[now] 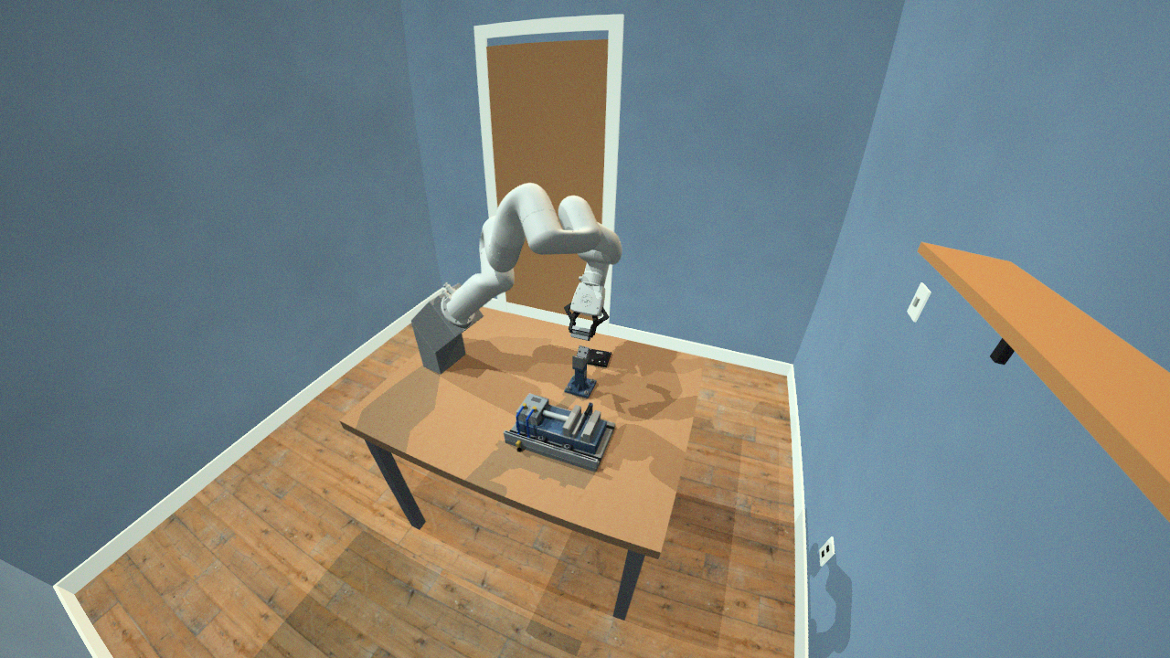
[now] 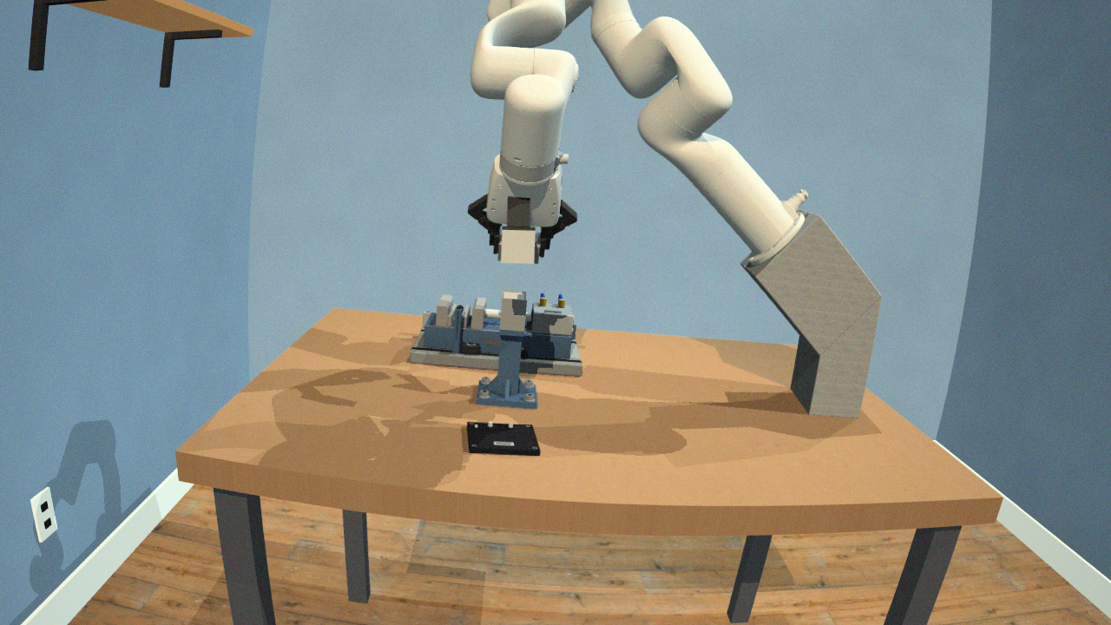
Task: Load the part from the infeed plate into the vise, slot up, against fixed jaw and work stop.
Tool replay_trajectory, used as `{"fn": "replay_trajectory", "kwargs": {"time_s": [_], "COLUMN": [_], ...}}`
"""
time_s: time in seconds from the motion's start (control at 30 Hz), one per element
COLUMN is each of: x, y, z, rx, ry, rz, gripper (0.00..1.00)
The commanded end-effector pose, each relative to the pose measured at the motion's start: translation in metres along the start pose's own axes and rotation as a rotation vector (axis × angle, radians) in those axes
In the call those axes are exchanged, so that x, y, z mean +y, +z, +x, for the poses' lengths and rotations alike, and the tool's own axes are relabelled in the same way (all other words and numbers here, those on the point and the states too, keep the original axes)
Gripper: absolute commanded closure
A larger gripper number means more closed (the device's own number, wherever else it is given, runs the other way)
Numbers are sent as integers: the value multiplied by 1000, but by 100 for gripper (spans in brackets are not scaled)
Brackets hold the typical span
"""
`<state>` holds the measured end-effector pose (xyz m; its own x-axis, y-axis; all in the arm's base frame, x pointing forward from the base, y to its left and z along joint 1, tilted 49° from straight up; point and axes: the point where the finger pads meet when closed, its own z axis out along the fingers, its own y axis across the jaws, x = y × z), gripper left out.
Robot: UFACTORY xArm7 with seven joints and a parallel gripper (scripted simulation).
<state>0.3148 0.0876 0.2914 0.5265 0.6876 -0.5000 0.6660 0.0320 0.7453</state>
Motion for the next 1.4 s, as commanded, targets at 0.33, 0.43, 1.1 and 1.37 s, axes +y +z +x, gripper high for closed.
{"fn": "replay_trajectory", "kwargs": {"time_s": [0.33,0.43,1.1,1.37], "x": [1,1,1,1], "y": [-1,-1,-1,-1], "z": [1,1,1,1], "rx": [-62,-69,-79,-79], "ry": [2,2,2,2], "rz": [-1,-1,-1,-1], "gripper": [100,100,100,100]}}
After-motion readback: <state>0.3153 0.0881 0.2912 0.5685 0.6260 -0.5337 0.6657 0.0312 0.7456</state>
